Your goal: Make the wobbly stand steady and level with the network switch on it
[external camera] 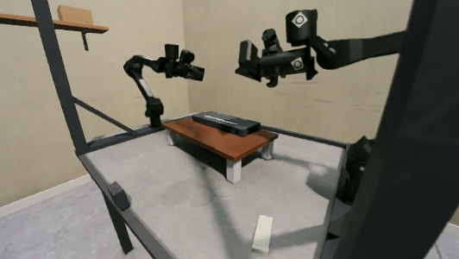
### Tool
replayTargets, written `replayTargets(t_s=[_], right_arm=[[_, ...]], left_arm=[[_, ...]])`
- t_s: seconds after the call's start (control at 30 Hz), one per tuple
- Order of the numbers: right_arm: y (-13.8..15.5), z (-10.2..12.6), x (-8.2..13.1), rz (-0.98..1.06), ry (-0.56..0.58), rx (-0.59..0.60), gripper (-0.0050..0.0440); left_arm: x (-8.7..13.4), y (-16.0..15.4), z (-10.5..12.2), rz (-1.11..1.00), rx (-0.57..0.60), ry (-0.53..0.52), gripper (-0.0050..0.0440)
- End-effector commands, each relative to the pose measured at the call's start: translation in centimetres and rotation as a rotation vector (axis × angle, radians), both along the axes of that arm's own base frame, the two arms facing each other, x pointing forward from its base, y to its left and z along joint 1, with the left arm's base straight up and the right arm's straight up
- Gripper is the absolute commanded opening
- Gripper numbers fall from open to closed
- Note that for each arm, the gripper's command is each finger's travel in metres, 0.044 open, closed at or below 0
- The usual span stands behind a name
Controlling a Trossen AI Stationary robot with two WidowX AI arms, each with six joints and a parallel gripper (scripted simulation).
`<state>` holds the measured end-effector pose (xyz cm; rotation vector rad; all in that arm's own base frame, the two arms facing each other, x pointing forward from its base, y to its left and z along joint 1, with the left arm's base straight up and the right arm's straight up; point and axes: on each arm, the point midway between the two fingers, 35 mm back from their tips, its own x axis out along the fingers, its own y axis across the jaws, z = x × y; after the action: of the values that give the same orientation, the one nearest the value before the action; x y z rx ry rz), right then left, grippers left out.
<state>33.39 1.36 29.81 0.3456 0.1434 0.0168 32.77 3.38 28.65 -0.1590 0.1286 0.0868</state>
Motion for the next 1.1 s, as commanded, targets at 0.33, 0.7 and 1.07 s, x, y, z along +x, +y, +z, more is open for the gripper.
replayTargets(t_s=[0.33, 0.7, 1.07], right_arm=[[-1.7, 3.7, -2.5, -0.036, -0.251, -0.390, -0.0050], [-1.4, 3.4, -2.0, -0.029, -0.218, -0.336, -0.0050], [-1.4, 3.6, -2.1, -0.030, -0.226, -0.336, -0.0050]], left_arm=[[-1.6, -3.7, 4.8, -0.083, 0.179, -0.221, -0.0050], [-1.6, -3.3, 4.8, -0.078, 0.161, -0.207, -0.0050], [-1.6, -3.3, 4.8, -0.078, 0.162, -0.210, -0.0050]])
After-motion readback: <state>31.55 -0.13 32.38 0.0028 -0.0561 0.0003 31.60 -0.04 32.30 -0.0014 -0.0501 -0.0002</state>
